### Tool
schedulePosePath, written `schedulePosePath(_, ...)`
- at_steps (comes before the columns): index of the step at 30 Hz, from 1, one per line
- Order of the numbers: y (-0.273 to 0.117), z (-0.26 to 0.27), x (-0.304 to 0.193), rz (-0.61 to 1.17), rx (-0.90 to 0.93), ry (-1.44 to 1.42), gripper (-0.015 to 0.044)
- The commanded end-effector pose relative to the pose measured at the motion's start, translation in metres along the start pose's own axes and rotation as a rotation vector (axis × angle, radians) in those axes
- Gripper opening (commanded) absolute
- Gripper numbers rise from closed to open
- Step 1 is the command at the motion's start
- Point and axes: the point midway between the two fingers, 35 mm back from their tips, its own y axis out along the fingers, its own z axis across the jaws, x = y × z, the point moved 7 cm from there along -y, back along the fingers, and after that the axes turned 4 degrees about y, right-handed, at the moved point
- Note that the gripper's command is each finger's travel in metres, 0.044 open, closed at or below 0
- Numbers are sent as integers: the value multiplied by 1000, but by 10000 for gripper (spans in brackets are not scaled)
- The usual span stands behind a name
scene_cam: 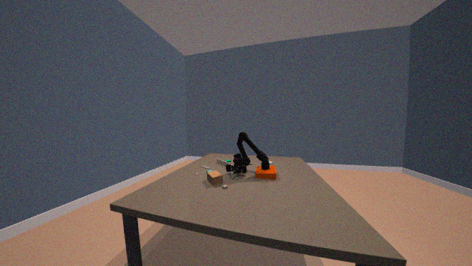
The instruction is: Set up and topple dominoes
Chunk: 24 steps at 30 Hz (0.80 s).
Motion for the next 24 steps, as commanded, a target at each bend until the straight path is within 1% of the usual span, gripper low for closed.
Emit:
schedulePosePath(1, 0, 1, -3, 2, -5, 9, 107)
schedulePosePath(9, 0, 1, -3, 2, -5, 9, 107)
schedulePosePath(21, 0, 1, -3, 2, -5, 9, 422)
schedulePosePath(22, 0, 1, -3, 2, -5, 9, 440)
schedulePosePath(24, 0, 1, -3, 2, -5, 9, 440)
